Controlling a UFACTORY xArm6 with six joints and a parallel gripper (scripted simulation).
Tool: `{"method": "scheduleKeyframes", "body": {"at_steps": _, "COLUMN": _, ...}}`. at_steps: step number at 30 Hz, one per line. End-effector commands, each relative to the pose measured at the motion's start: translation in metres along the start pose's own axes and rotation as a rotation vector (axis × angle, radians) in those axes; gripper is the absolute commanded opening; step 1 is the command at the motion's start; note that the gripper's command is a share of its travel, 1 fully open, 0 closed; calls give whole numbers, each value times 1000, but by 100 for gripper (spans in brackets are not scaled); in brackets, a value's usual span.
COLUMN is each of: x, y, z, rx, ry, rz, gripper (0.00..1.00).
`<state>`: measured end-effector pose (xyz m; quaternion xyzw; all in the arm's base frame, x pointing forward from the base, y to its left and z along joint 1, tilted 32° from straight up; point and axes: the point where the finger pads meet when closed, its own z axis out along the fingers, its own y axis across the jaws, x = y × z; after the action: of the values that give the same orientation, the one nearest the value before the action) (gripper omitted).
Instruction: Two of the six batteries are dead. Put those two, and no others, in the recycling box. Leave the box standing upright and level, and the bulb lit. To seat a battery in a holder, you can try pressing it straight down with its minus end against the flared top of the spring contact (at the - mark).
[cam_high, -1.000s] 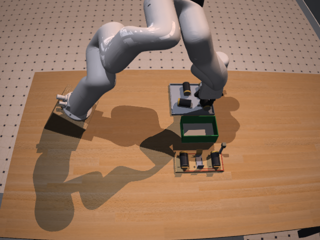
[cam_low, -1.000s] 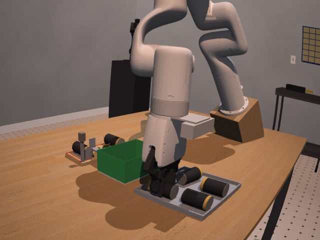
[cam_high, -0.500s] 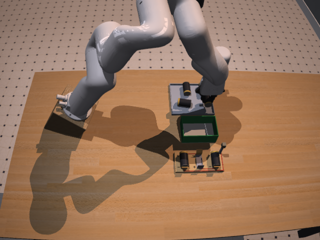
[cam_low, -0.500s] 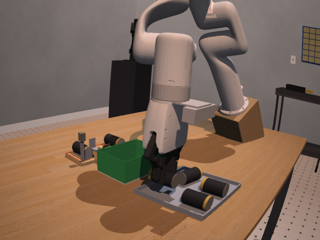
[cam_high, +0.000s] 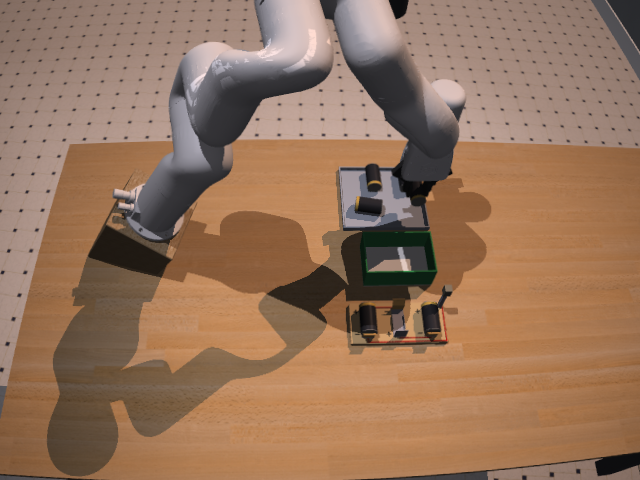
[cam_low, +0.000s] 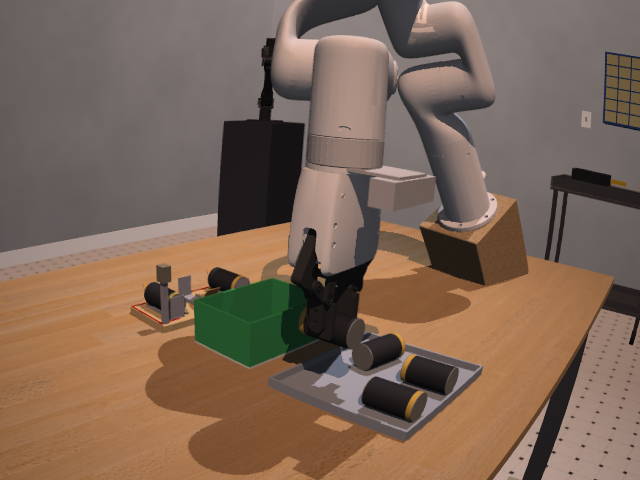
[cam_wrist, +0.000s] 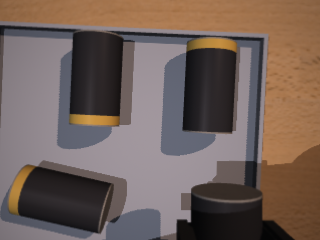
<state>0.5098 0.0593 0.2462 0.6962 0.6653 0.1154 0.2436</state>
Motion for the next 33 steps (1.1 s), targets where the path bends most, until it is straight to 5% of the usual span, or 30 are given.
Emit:
{"method": "scheduleKeyframes", "body": {"at_steps": 1, "x": 0, "y": 3, "z": -60, "rx": -10, "ry": 2, "rz": 1, "gripper": 28}}
{"method": "scheduleKeyframes", "body": {"at_steps": 33, "x": -9, "y": 0, "z": -64, "rx": -10, "ry": 3, "rz": 57, "gripper": 28}}
